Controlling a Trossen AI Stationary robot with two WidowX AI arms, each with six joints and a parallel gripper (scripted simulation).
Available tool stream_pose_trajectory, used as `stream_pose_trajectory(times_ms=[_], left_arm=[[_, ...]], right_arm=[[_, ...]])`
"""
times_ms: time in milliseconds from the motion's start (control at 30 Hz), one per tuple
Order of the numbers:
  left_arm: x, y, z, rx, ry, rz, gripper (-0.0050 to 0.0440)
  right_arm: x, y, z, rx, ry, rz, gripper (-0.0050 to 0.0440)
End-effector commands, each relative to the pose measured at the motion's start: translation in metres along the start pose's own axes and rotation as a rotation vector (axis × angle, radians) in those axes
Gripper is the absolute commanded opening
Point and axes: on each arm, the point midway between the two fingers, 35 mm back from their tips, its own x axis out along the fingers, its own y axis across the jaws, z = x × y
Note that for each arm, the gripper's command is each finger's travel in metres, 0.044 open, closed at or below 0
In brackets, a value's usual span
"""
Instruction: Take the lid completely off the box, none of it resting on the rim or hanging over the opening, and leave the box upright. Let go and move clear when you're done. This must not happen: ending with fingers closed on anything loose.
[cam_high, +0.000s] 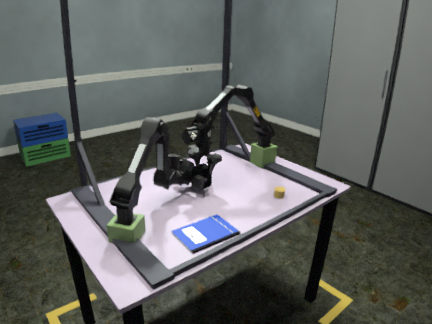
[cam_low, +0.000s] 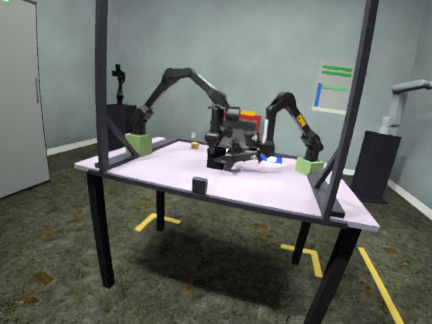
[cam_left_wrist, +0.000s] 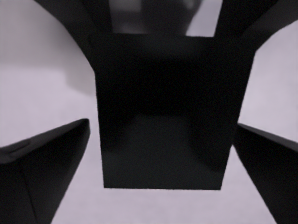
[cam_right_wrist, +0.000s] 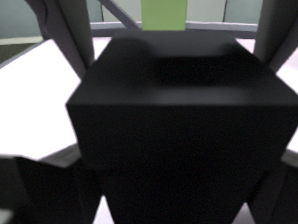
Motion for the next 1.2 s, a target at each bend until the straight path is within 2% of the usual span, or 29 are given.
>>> stream_pose_trajectory(times_ms=[0,33,167,233,267,333,367,433,467,533,567,600,1000,1067,1167], left_arm=[[-0.009,0.0,0.004,-0.001,-0.026,0.0,0.0421],[-0.009,0.0,0.004,-0.001,-0.026,0.0,0.0421],[-0.009,0.0,0.004,-0.001,-0.026,0.0,0.0421],[-0.009,0.0,0.004,-0.001,-0.026,0.0,0.0381],[-0.009,0.0,0.004,-0.001,-0.026,0.0,0.0381],[-0.009,0.0,0.004,-0.001,-0.026,0.0,0.0381],[-0.009,0.0,0.004,-0.001,-0.026,0.0,0.0361],[-0.009,0.0,0.004,-0.001,-0.026,0.0,0.0361],[-0.009,0.0,0.004,-0.001,-0.026,0.0,0.0341],[-0.009,0.0,0.004,-0.001,-0.026,0.0,0.0341],[-0.009,0.0,0.004,-0.001,-0.026,0.0,0.0321],[-0.009,0.0,0.004,-0.001,-0.026,0.0,0.0321],[-0.009,0.0,0.004,-0.001,-0.026,0.0,0.0261],[-0.011,0.0,0.005,-0.001,-0.029,0.0,0.0213],[-0.032,0.0,0.008,-0.001,-0.051,-0.001,0.0141]], right_arm=[[0.003,0.001,0.008,0.007,-0.019,0.001,0.0282],[0.002,0.001,0.001,0.0,-0.006,0.0,0.0282],[0.002,0.0,0.001,0.001,-0.006,0.0,0.0255],[0.002,0.0,0.001,0.001,-0.006,0.0,0.0207],[0.002,0.0,0.001,0.001,-0.006,0.0,0.0183],[0.002,0.0,0.001,0.001,-0.006,0.0,0.0183],[0.002,0.001,0.008,0.007,-0.019,0.001,0.0159],[0.002,0.001,0.008,0.007,-0.019,0.001,0.0111],[0.002,0.001,0.008,0.007,-0.019,0.001,0.0087],[0.002,0.001,0.008,0.007,-0.019,0.001,0.0039],[0.002,0.001,0.008,0.007,-0.019,0.001,0.0015],[0.002,0.001,0.008,0.007,-0.019,0.001,0.0],[0.002,0.001,0.008,0.007,-0.019,0.001,-0.0004],[0.002,0.001,0.008,0.007,-0.019,0.001,-0.0005],[0.002,0.001,0.008,0.007,-0.019,0.001,-0.0027]])
